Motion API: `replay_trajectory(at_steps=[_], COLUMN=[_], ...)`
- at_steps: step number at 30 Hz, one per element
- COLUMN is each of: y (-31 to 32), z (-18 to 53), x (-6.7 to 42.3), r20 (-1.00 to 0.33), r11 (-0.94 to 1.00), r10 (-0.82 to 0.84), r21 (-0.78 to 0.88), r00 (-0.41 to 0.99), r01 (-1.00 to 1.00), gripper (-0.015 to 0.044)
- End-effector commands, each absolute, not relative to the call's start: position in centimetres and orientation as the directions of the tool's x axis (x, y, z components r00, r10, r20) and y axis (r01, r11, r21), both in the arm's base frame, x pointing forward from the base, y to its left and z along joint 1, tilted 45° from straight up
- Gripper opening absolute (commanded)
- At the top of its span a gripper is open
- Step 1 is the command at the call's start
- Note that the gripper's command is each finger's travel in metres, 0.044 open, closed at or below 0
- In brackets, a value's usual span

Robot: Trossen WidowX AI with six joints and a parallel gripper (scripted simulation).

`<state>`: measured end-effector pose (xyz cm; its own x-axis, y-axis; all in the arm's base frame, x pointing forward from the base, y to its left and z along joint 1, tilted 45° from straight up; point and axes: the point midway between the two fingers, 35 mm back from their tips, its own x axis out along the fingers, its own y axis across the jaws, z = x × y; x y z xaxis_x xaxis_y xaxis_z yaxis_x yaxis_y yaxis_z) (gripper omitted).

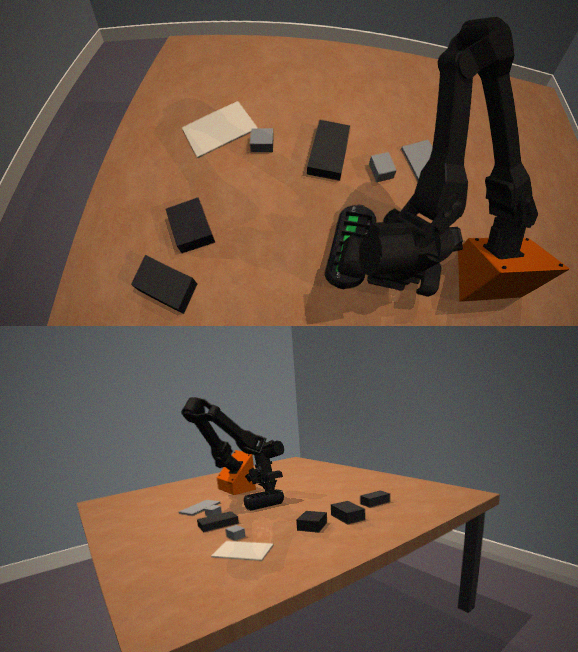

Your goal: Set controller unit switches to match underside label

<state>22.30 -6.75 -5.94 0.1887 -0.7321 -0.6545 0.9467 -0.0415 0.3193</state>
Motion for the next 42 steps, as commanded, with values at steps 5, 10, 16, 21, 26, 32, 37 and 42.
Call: replay_trajectory(at_steps=[5,10,16,21,26,32,37,42], y=[-6.9,-6.9,-7.0,-7.0,-7.1,-7.2,-7.2,-7.3], z=[-5.9,-5.9,-5.8,-5.8,-5.8,-5.8,-5.7,-5.7], x=[22.6,22.7,23.0,23.2,23.4,23.6,23.9,24.5], r20=[-0.652,-0.652,-0.651,-0.651,-0.651,-0.651,-0.651,-0.652], r11=[-0.039,-0.039,-0.039,-0.039,-0.039,-0.038,-0.039,-0.039], r10=[-0.734,-0.734,-0.735,-0.735,-0.735,-0.735,-0.735,-0.734], r21=[0.319,0.320,0.320,0.320,0.320,0.320,0.320,0.320], r00=[0.190,0.190,0.190,0.190,0.190,0.190,0.190,0.190], r01=[0.947,0.947,0.947,0.947,0.947,0.947,0.947,0.947], gripper=[0.0000,0.0000,0.0000,0.0000,0.0000,0.0000,0.0000,0.0000])
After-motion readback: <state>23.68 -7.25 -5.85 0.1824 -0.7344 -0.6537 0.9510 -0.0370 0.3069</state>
